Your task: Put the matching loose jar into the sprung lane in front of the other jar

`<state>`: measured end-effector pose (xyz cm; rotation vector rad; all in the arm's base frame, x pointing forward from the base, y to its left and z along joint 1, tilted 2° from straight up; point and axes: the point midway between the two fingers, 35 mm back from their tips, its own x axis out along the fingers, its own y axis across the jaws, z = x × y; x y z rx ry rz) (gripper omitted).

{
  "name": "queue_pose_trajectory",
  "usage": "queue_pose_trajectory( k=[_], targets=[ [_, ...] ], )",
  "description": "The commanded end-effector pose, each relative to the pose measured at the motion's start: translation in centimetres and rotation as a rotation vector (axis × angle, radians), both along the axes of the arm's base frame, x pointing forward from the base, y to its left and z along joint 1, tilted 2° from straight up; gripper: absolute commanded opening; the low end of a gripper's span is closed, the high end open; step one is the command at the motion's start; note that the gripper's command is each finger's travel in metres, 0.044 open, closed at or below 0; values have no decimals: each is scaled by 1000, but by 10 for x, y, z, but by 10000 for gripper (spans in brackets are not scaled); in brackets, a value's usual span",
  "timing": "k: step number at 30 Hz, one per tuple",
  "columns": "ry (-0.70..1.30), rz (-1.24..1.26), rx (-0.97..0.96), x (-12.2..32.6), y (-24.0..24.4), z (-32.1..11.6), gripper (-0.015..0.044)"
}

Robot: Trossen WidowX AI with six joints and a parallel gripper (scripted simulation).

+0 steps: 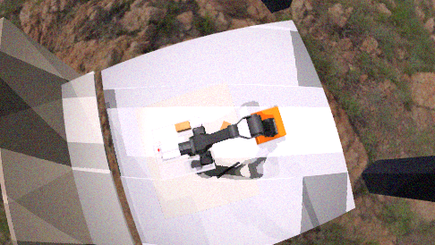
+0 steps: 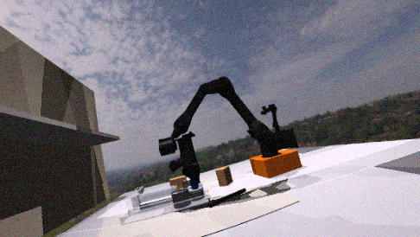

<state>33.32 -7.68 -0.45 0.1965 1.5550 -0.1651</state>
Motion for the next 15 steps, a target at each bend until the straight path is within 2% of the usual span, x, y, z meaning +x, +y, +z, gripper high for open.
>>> queue_pose_trajectory(
  k=[1, 15],
  targets=[
    [-6, 3, -2, 0, 0, 0, 0],
    [-6, 3, -2, -4, 1, 0, 0]
  ],
)
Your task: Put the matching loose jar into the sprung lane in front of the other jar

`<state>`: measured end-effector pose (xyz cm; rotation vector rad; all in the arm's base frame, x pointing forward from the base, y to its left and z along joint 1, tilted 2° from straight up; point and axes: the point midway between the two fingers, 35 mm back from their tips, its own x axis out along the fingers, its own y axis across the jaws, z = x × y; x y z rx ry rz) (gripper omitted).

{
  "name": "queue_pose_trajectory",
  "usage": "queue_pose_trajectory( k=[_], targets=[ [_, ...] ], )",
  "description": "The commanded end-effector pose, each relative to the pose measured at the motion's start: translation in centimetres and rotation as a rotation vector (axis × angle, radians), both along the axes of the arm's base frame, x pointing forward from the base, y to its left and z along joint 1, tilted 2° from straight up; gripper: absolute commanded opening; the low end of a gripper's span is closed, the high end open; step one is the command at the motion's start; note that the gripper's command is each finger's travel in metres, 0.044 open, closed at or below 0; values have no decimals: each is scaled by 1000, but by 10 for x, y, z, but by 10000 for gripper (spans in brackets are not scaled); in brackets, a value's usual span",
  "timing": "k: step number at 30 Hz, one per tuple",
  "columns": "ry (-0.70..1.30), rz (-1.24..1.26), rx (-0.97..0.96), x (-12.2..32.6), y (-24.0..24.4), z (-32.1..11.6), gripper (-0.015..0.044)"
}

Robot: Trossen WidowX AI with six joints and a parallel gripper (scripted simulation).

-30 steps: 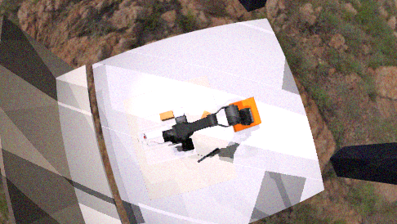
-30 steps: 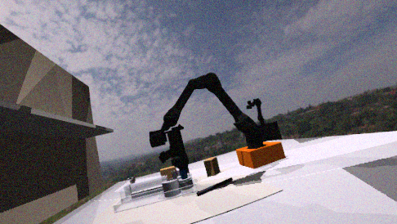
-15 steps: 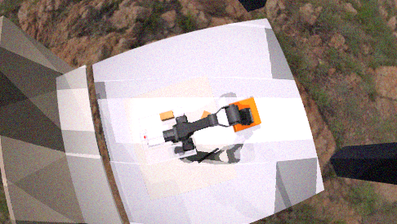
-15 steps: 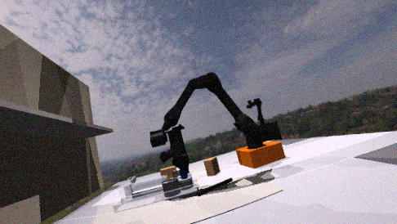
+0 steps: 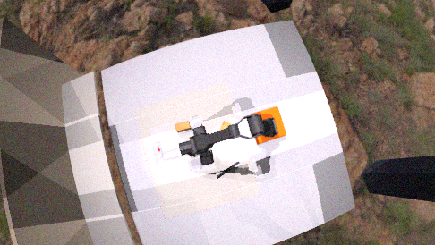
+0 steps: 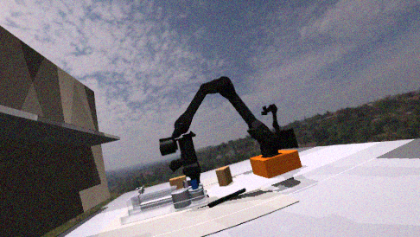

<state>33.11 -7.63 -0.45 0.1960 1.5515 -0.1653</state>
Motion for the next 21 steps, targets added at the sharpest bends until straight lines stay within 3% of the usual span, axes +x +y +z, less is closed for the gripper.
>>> queue_pose_trajectory(
  k=[1, 10, 21],
  targets=[
    [-2, 3, -1, -1, 0, 0, 0],
    [-2, 3, -1, -1, 0, 0, 0],
    [-3, 3, -1, 0, 0, 0, 289]
  ],
)
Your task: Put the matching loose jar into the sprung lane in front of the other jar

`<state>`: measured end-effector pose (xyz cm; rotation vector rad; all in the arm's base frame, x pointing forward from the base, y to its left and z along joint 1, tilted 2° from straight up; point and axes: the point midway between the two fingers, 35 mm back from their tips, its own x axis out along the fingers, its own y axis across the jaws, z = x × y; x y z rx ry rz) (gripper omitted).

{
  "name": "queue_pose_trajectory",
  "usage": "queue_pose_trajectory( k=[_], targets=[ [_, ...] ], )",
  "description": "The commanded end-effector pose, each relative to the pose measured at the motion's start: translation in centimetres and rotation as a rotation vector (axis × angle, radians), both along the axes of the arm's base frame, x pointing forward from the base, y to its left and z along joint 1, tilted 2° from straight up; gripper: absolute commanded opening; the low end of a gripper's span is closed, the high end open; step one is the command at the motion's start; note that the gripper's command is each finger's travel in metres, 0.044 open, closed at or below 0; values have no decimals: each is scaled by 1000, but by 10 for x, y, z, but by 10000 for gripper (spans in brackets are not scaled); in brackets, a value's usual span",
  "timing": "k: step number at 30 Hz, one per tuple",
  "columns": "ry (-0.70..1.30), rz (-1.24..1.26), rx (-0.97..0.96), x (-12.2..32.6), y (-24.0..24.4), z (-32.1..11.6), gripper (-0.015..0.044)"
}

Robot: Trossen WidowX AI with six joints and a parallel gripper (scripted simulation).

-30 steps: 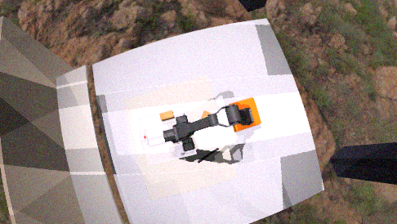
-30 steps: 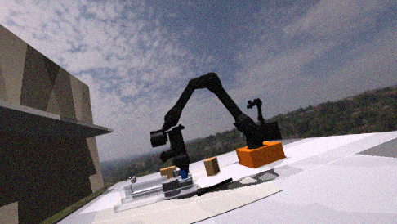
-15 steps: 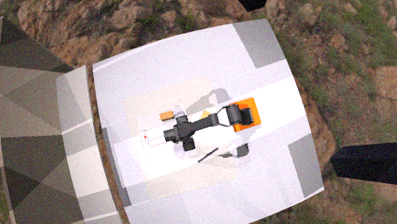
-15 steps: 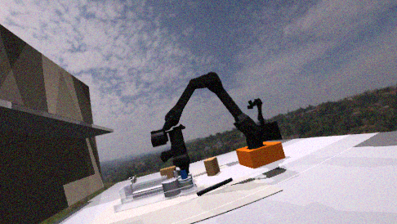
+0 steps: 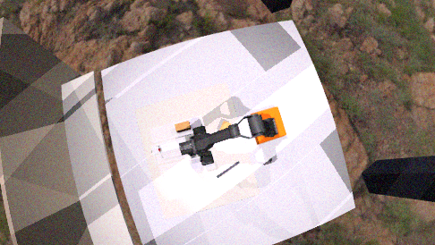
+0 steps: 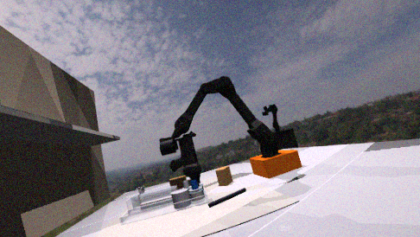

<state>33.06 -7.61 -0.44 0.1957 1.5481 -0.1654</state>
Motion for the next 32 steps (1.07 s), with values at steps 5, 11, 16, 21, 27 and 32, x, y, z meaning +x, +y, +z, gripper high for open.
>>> queue_pose_trajectory(
  k=[5, 11, 16, 21, 27, 32],
  targets=[
    [1, 3, 0, 0, 0, 6, 300],
    [1, 3, 0, 0, 0, 20, 300],
    [1, 3, 0, -1, 0, 20, 300],
    [2, 3, 0, -11, 2, 21, 300],
    [3, 3, 0, -30, 6, 22, 300],
    [5, 3, 1, -46, 10, 22, 300]
  ],
)
